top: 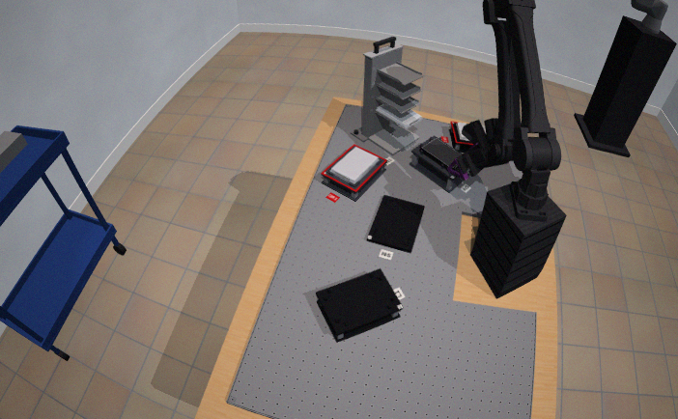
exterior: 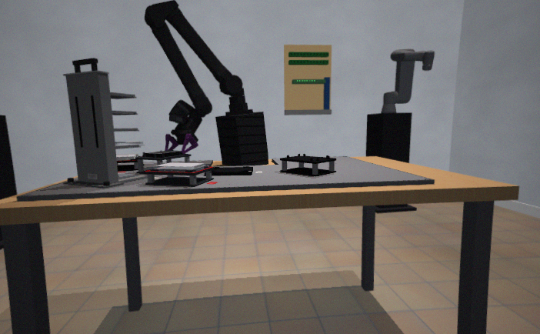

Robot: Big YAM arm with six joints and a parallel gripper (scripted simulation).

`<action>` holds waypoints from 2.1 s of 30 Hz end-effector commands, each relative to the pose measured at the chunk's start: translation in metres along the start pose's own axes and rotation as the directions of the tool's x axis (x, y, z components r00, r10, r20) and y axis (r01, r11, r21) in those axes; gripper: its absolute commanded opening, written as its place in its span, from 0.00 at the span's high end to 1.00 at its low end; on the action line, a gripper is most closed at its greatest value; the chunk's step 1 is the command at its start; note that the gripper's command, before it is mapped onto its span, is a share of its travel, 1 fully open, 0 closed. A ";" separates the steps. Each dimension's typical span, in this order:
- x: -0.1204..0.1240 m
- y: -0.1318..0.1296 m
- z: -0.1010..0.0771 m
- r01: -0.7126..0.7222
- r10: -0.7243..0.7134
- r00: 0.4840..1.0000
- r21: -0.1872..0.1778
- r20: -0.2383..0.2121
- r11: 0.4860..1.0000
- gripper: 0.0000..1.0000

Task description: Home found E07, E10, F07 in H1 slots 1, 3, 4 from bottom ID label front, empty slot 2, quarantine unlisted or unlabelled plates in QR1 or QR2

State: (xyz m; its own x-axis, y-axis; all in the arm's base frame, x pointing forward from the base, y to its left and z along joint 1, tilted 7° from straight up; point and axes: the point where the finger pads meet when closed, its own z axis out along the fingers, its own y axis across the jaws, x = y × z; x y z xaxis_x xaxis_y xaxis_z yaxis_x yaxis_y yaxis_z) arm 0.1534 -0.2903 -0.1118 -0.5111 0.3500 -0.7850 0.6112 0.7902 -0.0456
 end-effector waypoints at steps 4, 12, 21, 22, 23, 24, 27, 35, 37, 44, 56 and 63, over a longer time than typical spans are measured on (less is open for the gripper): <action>0.000 0.001 -0.003 0.002 -0.002 1.000 0.002 0.002 1.000 0.14; 0.000 0.001 -0.003 0.002 -0.002 1.000 0.002 0.002 1.000 0.14; 0.003 -0.001 0.001 0.002 -0.002 1.000 0.003 -0.006 1.000 0.14; 0.001 -0.001 -0.001 0.003 -0.003 1.000 0.003 -0.005 1.000 0.14; -0.004 -0.003 -0.003 0.008 -0.008 1.000 0.009 0.004 1.000 0.14; -0.003 -0.002 -0.005 0.007 -0.007 1.000 0.008 0.002 1.000 0.14; -0.001 0.002 -0.010 0.000 0.000 1.000 0.003 -0.009 1.000 0.14; -0.005 0.001 -0.014 0.002 -0.002 1.000 0.004 -0.007 1.000 0.14; -0.002 0.002 -0.010 -0.003 0.003 1.000 -0.001 -0.014 1.000 0.14; -0.010 0.001 -0.018 0.003 -0.003 1.000 0.004 -0.006 1.000 0.14; -0.016 0.001 -0.024 0.003 -0.003 1.000 0.004 -0.004 1.000 0.14; -0.022 0.001 -0.028 0.004 -0.004 1.000 0.004 -0.002 1.000 0.14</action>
State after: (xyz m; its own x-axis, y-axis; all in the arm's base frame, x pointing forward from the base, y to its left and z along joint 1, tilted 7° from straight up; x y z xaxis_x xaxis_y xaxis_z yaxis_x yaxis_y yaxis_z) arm 0.1517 -0.2889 -0.0814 -0.5110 0.3466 -0.7867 0.6125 0.7888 -0.0503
